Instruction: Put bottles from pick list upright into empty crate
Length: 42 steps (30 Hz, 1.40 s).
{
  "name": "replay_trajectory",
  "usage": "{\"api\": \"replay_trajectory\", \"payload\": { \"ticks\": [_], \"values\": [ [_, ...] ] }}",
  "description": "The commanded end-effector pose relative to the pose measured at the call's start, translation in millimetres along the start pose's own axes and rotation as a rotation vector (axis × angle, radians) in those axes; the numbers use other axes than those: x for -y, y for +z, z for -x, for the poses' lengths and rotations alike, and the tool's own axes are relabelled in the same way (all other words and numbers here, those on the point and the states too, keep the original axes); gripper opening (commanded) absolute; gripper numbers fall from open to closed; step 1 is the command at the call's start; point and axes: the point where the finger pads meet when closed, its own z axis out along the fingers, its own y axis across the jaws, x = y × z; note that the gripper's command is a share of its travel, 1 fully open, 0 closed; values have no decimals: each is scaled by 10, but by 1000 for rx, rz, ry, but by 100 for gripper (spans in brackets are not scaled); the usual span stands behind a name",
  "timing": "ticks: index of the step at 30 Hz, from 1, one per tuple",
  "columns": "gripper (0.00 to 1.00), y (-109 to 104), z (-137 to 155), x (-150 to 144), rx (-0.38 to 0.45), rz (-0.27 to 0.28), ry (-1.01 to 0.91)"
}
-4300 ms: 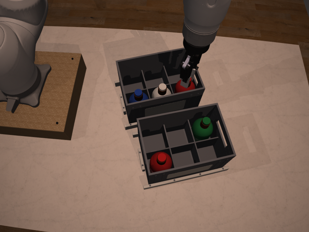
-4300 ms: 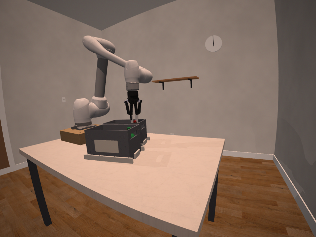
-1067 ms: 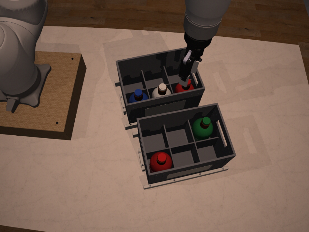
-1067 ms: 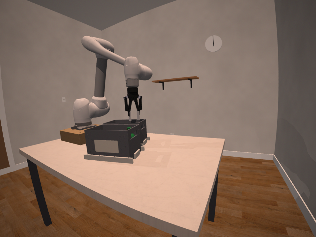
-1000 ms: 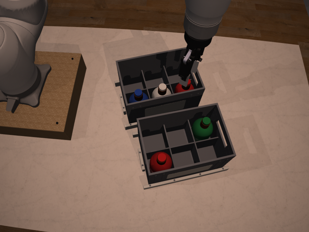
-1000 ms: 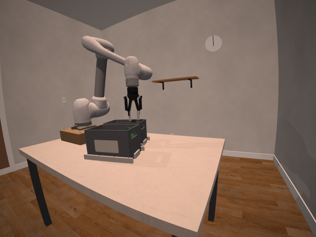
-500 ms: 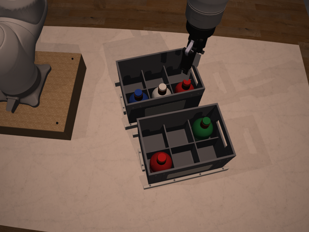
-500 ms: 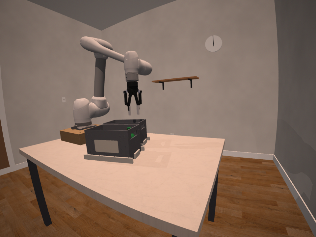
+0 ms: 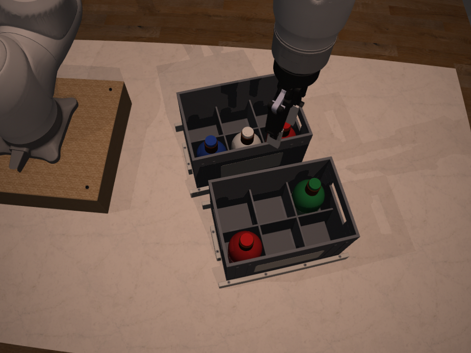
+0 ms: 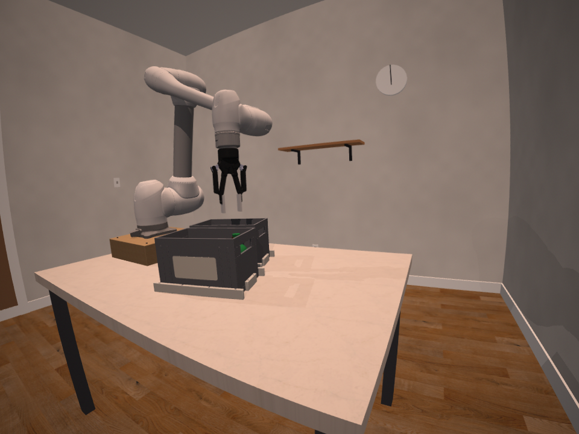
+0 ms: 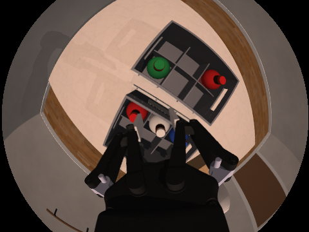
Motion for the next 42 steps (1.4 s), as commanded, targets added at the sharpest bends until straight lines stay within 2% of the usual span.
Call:
{"api": "replay_trajectory", "payload": {
  "ticks": [1,42],
  "values": [
    [38,-1,-24,-98,0,-1,0],
    [38,0,-439,-1849,0,-1,0]
  ]
}}
